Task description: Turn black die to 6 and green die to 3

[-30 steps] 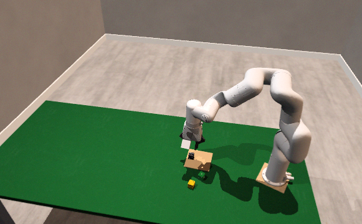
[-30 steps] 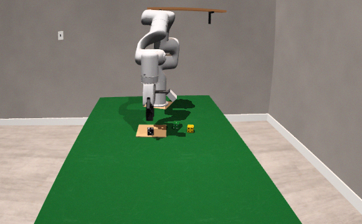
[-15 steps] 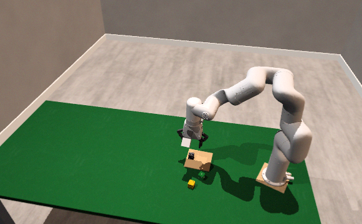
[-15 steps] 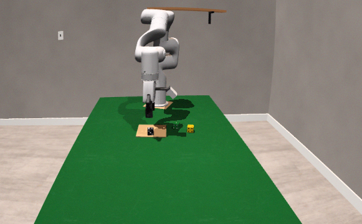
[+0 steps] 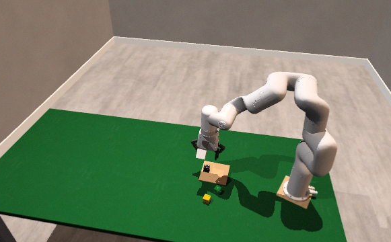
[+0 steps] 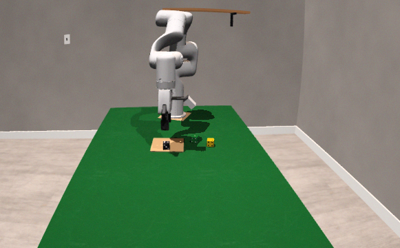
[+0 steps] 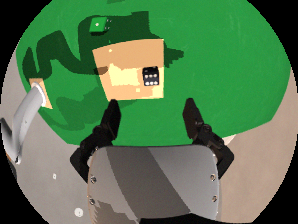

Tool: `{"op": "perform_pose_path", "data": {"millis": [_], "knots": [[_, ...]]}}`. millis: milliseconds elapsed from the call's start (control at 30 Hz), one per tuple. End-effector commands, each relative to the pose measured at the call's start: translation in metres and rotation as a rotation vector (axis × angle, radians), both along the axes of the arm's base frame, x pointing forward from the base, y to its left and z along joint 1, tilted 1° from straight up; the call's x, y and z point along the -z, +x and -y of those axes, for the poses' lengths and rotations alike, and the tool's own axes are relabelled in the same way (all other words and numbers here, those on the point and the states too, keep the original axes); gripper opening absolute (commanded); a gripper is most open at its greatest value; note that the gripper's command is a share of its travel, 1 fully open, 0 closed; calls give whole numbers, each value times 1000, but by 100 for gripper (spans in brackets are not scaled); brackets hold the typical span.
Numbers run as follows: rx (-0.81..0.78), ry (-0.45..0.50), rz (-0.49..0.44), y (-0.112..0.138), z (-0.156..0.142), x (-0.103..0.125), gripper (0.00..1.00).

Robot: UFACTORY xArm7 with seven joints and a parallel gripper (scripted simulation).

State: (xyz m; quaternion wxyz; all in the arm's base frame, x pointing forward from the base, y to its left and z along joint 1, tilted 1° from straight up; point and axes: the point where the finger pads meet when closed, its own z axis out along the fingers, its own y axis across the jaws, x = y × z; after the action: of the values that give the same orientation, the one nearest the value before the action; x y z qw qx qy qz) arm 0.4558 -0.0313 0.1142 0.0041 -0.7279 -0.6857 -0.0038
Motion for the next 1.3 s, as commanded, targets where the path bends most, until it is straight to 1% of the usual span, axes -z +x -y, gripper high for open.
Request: {"op": "perform_pose_path", "data": {"millis": [0, 300, 400, 433, 500, 867, 967, 1000, 1033, 1233, 1267], "knots": [[-140, 3, 4, -6, -16, -1, 100], [-419, 6, 5, -22, -46, 1, 100], [-437, 6, 5, -24, -48, 1, 100], [-531, 6, 6, -29, -58, 2, 100], [-559, 6, 6, -31, -61, 2, 100], [-908, 5, 11, -55, -94, 4, 100], [-922, 4, 12, -56, -95, 4, 100], [-1021, 3, 13, -63, -104, 5, 100], [-1024, 3, 13, -63, -104, 5, 100], [-1212, -1, 17, -77, -120, 6, 100], [-1221, -1, 17, -78, -121, 6, 100]]}}
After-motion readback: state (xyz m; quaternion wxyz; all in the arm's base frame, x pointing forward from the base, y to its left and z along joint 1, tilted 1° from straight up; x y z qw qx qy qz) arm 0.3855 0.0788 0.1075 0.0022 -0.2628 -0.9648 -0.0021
